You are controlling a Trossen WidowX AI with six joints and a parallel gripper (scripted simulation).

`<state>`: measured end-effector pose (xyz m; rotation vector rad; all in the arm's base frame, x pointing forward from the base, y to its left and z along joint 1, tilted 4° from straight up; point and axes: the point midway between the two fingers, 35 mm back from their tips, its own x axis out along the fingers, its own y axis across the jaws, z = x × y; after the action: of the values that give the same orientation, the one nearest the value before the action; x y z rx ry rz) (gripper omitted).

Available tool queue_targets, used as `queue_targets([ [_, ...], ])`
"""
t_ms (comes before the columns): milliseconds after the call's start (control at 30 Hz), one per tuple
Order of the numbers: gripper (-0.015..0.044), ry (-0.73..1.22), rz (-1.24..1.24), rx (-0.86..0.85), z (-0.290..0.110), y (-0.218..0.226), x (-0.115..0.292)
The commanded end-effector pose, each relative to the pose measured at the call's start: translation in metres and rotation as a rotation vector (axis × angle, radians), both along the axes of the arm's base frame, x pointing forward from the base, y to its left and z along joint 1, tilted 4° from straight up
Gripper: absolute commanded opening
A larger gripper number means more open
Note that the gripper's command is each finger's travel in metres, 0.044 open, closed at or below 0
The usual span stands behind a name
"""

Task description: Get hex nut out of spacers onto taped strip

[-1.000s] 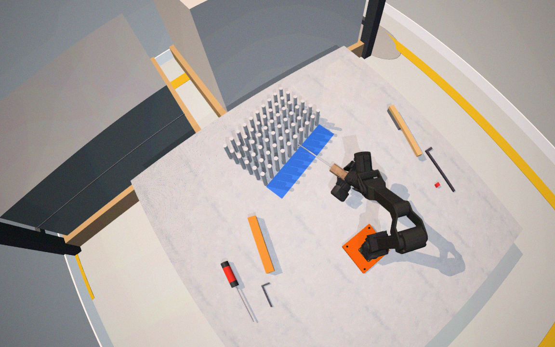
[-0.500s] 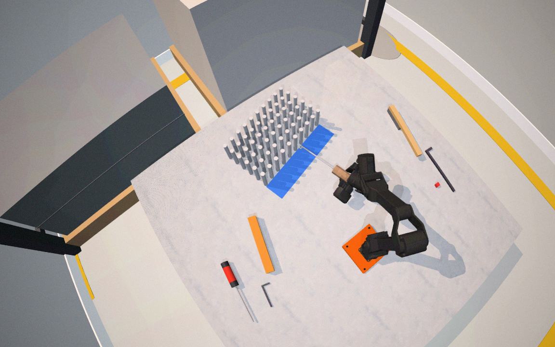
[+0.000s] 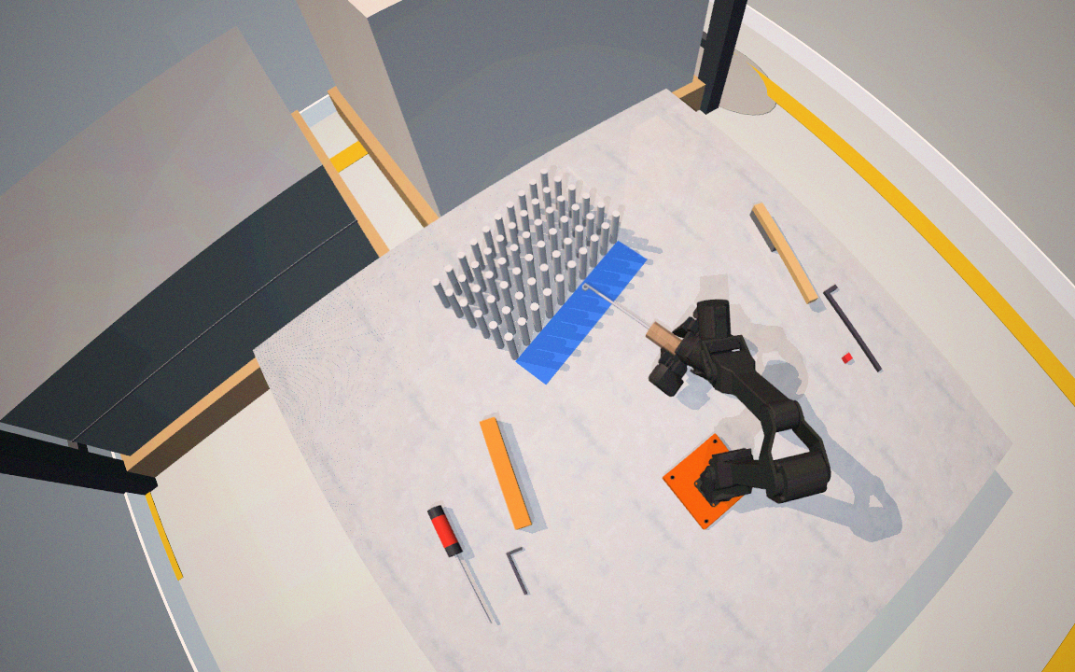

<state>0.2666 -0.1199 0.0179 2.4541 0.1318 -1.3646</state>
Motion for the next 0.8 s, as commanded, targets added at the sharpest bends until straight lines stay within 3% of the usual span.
queue_targets([
  [0,0.0,-0.003,0.002,-0.007,0.005,0.0,0.001],
  [767,0.0,-0.005,0.001,-0.008,0.022,-0.001,0.007],
])
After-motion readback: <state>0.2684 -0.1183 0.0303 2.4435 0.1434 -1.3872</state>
